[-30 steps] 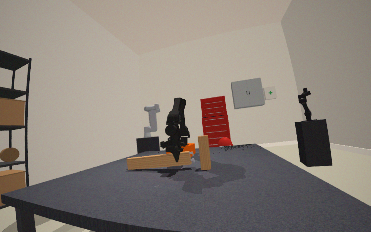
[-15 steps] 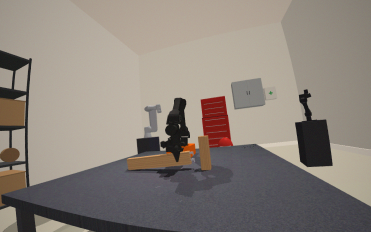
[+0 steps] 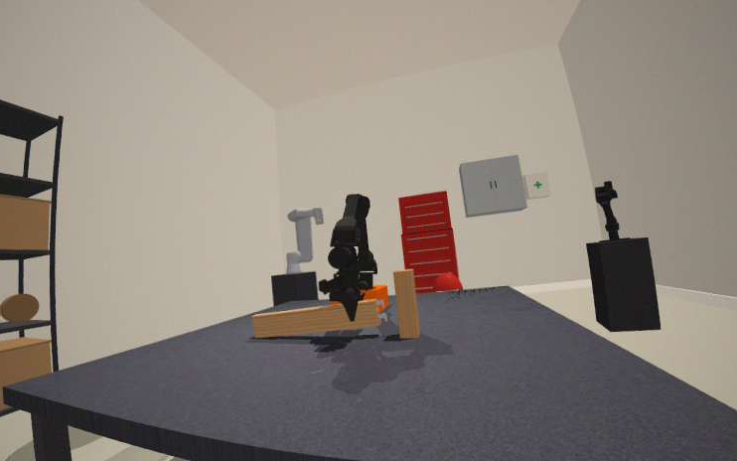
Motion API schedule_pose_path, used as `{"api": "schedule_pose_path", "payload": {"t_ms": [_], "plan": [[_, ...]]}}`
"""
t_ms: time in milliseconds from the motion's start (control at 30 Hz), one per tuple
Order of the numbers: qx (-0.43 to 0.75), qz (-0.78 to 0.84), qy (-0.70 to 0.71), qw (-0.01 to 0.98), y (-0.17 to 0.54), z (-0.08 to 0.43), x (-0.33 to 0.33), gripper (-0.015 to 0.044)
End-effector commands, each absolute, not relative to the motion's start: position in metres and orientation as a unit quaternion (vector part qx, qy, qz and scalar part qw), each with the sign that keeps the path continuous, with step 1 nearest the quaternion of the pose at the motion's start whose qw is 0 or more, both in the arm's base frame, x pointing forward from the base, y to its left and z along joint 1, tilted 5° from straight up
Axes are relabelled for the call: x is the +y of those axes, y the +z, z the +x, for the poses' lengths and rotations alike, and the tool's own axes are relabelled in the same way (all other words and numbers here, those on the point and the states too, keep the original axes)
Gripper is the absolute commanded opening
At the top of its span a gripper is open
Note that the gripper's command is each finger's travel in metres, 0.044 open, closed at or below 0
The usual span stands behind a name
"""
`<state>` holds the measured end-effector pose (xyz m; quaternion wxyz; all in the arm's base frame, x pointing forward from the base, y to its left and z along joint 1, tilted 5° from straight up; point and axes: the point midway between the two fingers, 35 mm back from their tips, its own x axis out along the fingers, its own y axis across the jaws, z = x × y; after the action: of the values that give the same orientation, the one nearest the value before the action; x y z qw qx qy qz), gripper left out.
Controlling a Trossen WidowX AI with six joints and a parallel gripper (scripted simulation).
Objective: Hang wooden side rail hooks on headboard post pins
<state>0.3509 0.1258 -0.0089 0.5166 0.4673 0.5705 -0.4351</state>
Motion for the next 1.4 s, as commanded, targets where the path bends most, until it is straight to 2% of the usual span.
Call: {"api": "schedule_pose_path", "payload": {"t_ms": [0,1367], "plan": [[0.566,0.470,-0.431,0.522,-0.0041,0.3557,0.1265,0.0000],[0.566,0.470,-0.431,0.522,-0.0047,0.3592,0.1318,0.0000]]}}
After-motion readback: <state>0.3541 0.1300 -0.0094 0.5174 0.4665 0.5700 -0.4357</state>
